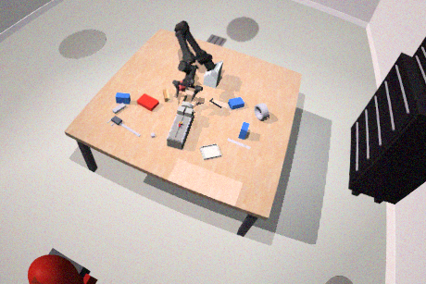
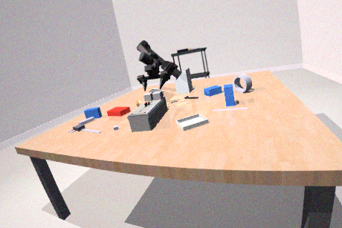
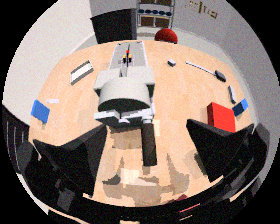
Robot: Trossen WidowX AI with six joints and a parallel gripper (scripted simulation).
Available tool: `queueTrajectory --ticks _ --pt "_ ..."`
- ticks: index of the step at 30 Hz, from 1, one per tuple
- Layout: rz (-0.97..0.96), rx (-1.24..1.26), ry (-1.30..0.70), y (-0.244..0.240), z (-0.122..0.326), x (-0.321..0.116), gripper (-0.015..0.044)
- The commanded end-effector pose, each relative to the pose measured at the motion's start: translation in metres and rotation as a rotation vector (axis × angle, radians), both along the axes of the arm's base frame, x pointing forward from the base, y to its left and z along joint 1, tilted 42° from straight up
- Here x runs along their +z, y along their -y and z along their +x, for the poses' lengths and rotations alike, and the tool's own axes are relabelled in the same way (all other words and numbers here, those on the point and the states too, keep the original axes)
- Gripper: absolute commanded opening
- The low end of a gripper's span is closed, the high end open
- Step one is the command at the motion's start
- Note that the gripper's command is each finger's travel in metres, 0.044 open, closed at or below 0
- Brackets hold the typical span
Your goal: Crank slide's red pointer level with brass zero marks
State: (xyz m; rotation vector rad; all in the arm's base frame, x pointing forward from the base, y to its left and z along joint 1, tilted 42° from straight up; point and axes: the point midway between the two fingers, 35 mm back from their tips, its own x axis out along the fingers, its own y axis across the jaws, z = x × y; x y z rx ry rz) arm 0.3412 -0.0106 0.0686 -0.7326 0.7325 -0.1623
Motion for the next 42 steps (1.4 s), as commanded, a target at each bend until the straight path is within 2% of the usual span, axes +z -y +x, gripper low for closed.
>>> queueTrajectory --ticks 1,24,40,42 --pt "-0.001 0.005 -0.002 0.004 0.001 -0.005 0.0440" --pt "-0.005 0.006 -0.001 0.027 0.000 -0.029 0.0440" --pt "-0.005 0.006 -0.001 0.027 0.000 -0.029 0.0020" --pt "-0.005 0.006 -0.001 0.027 0.000 -0.029 0.0000"
